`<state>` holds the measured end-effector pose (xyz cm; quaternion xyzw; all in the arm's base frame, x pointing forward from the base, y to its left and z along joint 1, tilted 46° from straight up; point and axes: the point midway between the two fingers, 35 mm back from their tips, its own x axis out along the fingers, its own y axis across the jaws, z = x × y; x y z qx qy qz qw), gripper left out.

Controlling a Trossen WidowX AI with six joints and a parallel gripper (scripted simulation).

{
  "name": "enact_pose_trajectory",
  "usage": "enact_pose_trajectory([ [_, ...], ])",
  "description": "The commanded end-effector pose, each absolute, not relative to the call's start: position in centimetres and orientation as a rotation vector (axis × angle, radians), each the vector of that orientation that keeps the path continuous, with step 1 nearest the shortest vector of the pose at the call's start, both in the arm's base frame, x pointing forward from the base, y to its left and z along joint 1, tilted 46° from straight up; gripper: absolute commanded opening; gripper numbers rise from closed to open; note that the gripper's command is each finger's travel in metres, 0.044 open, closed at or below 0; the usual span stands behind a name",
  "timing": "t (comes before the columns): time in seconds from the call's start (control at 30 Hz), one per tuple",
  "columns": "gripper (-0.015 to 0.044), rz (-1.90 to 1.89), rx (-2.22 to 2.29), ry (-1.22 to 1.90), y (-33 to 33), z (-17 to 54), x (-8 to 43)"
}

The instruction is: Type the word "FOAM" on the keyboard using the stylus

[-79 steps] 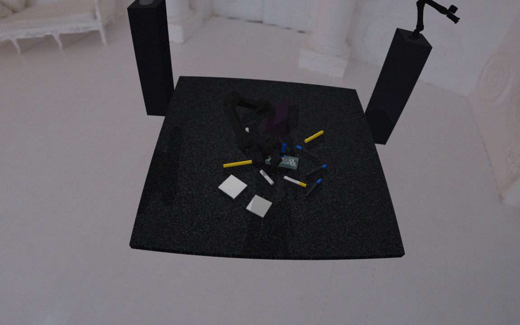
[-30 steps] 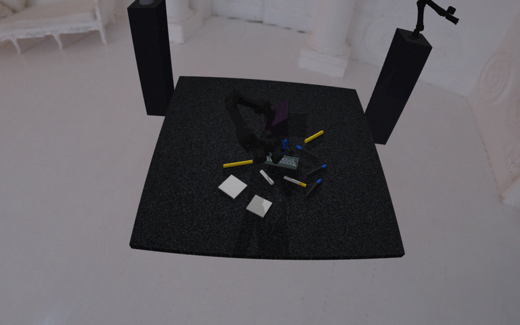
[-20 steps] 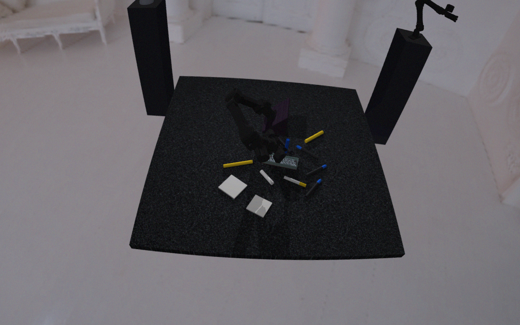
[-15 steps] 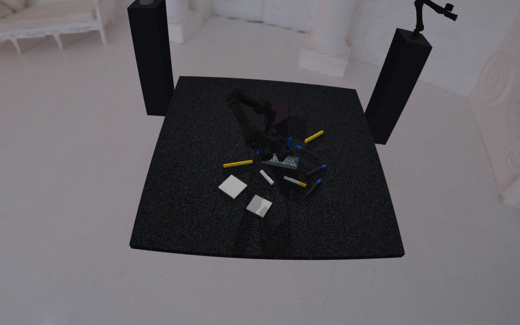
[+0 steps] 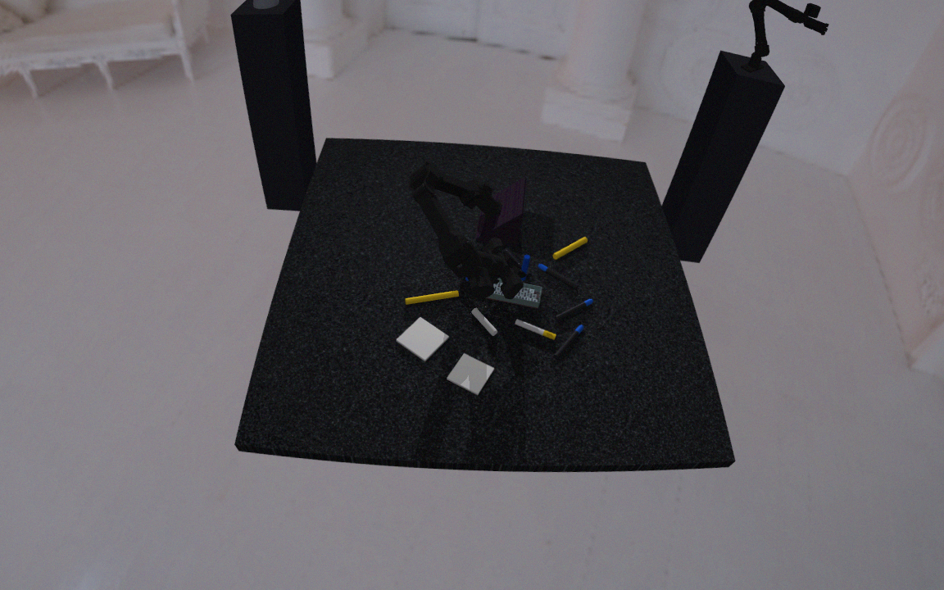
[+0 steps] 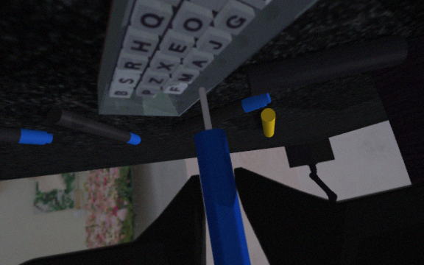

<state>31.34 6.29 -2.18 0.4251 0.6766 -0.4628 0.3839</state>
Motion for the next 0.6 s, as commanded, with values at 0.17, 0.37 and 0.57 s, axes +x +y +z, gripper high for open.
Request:
enact_pose_trajectory([
  [0.17, 0.0081, -1.182, 1.077, 1.725, 6.03, -2.49, 31.2],
  [0.37, 0.0081, -1.182, 1.077, 1.725, 5.82, -2.69, 31.18],
  [0.57, 0.0081, -1.182, 1.077, 1.725, 5.62, -2.88, 31.16],
])
